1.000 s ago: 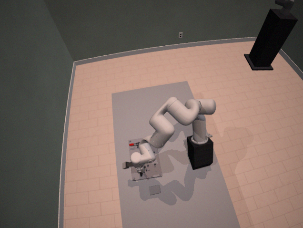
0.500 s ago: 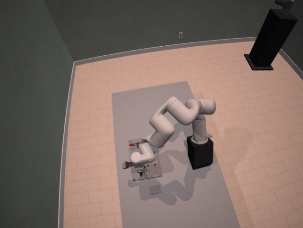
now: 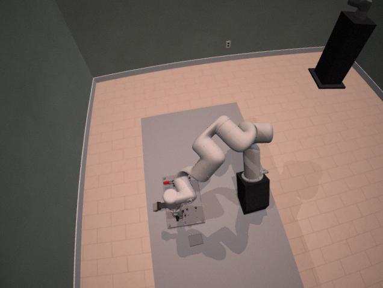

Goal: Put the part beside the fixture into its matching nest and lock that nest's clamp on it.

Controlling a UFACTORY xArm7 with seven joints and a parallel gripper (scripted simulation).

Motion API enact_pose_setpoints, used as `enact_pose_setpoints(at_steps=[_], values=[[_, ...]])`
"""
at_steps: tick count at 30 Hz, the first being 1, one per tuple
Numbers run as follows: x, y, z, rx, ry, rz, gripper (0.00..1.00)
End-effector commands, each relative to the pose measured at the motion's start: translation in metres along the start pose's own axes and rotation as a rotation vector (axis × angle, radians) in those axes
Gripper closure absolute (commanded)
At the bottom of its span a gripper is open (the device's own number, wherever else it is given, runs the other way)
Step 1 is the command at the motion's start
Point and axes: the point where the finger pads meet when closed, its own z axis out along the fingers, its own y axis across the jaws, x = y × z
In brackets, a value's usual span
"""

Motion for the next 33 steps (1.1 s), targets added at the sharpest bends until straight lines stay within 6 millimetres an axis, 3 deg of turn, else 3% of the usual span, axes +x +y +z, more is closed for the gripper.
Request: enact_pose_setpoints(at_steps=[1,21,22,26,33], values=[[0.001,0.0,-0.01,0.001,0.002,0.0,0.53],[0.001,0.0,-0.014,0.001,0.002,0.0,0.53],[0.001,0.0,-0.014,0.001,0.002,0.0,0.0],[0.001,0.0,-0.019,0.001,0.002,0.0,0.0],[0.001,0.0,-0.043,0.001,0.002,0.0,0.0]])
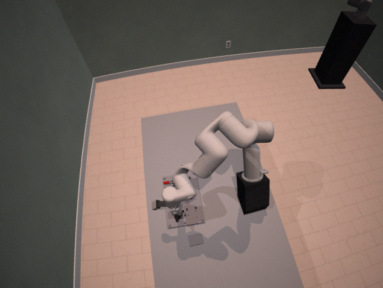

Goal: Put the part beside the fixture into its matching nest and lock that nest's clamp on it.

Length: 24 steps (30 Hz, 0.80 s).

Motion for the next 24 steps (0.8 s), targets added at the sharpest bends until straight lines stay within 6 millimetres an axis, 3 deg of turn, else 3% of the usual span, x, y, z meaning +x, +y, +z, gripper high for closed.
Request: enact_pose_setpoints(at_steps=[1,10,24], values=[[0.001,-0.001,-0.015,0.003,0.004,0.0,0.0],[0.001,-0.001,-0.05,0.003,0.004,0.0,0.0],[0.0,-0.004,-0.053,0.003,0.004,0.0,0.0]])
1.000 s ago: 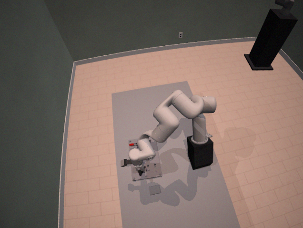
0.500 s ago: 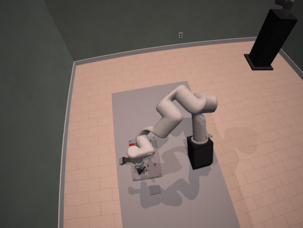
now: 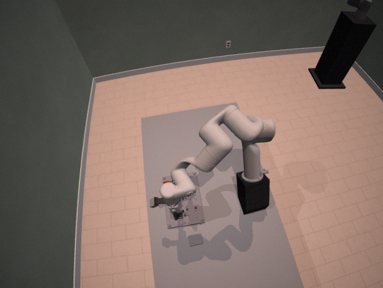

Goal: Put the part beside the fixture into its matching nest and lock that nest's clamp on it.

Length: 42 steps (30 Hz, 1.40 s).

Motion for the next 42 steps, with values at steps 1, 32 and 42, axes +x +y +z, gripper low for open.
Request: enact_pose_setpoints(at_steps=[1,32,42], values=[[0.0,-0.005,-0.002,0.003,0.004,-0.001,0.0],[-0.052,-0.111,-0.002,0.003,0.004,-0.001,0.0],[-0.07,-0.147,-0.002,0.003,0.004,-0.001,0.0]])
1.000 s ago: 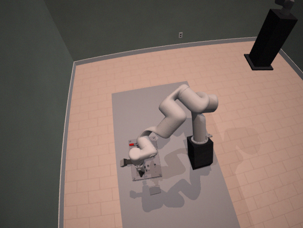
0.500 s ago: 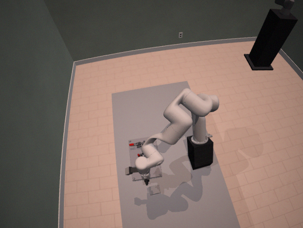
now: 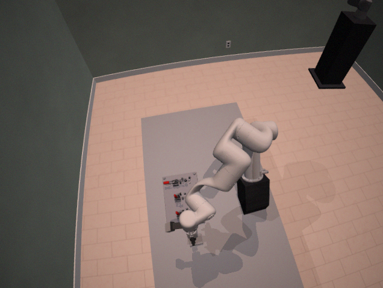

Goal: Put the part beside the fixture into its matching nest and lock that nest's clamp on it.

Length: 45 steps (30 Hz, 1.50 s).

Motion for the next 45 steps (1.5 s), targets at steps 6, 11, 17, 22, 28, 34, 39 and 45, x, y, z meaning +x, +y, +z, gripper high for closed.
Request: enact_pose_setpoints(at_steps=[6,11,17,22,28,34,39,45], values=[[-0.007,-0.02,-0.002,0.002,0.003,0.001,0.0],[-0.009,-0.024,-0.002,0.002,0.003,0.001,0.0],[-0.01,-0.025,-0.002,0.002,0.003,0.001,0.0],[-0.01,-0.025,-0.002,0.002,0.003,0.001,0.0],[-0.01,-0.025,-0.002,0.002,0.003,0.001,0.0],[-0.01,-0.025,-0.002,0.002,0.003,-0.022,0.0],[-0.01,-0.025,-0.002,0.002,0.003,-0.052,0.0],[-0.01,-0.025,-0.002,0.002,0.003,-0.057,0.0]])
